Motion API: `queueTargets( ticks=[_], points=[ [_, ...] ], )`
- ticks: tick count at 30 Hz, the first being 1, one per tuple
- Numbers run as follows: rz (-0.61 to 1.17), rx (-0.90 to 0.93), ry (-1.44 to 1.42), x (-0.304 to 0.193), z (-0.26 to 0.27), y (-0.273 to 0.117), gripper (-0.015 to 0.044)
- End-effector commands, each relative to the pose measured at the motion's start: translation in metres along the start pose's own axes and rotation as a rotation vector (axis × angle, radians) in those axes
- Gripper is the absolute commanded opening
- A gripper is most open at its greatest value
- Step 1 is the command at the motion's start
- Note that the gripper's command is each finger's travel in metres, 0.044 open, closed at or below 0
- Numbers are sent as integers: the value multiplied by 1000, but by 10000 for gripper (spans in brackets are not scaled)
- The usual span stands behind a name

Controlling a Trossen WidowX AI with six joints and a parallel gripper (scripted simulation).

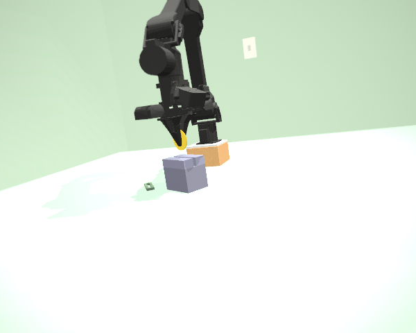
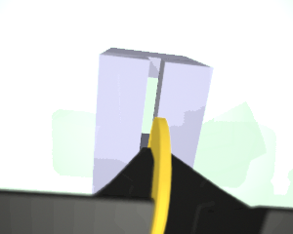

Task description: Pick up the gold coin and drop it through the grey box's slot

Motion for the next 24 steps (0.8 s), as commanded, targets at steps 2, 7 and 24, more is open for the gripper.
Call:
queueTargets(
  ticks=[2,7,24],
  points=[
    [2,2,5,0,1,3,0],
    [2,2,8,-1,1,5,0],
    [2,2,7,-1,1,14,0]
  ],
)
Point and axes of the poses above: the point midway between the two fingers, 35 mm back from their tips, its own y axis out along the fingers, its own z axis across the jaws, x = y × z, the point moved 2 cm from there along -y, back along the fingers, and after that the axes turned 8 degrees about y, right-handed, at the moved point
